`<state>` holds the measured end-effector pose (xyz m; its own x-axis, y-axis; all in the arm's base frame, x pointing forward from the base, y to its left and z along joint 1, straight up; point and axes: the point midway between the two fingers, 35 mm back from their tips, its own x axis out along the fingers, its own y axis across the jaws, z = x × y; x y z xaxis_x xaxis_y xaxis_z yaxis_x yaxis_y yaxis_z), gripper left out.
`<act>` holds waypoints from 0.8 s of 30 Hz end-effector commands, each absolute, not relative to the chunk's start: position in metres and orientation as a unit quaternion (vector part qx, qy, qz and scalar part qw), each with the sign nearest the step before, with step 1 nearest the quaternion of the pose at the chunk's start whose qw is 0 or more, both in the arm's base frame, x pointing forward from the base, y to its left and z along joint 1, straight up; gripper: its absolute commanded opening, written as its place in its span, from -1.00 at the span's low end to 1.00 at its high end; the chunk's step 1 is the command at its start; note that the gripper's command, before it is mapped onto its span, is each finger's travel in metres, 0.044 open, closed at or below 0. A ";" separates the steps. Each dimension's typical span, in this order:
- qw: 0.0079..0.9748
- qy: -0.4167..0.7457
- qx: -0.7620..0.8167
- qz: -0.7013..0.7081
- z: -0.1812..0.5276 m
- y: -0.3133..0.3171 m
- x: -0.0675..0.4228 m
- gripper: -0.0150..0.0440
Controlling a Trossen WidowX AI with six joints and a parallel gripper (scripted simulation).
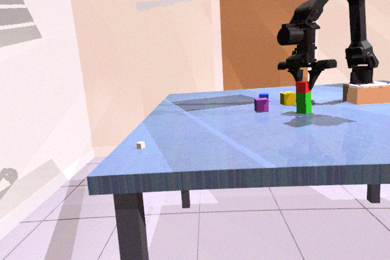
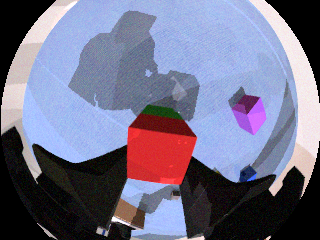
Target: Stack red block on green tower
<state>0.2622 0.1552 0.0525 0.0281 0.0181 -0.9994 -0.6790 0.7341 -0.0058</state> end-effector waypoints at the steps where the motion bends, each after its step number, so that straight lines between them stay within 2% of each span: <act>1: 0.669 0.647 -0.256 0.261 0.052 0.155 0.262 -0.49; 6: 0.669 0.647 -0.256 0.261 0.057 0.155 0.262 -0.49; 22: 0.669 0.647 -0.256 0.260 0.053 0.155 0.262 0.93; 24: 0.669 0.647 -0.256 0.260 0.053 0.155 0.262 1.00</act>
<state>0.2619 0.1552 0.0530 0.0260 0.0180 -0.9995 -0.6788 0.7343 -0.0045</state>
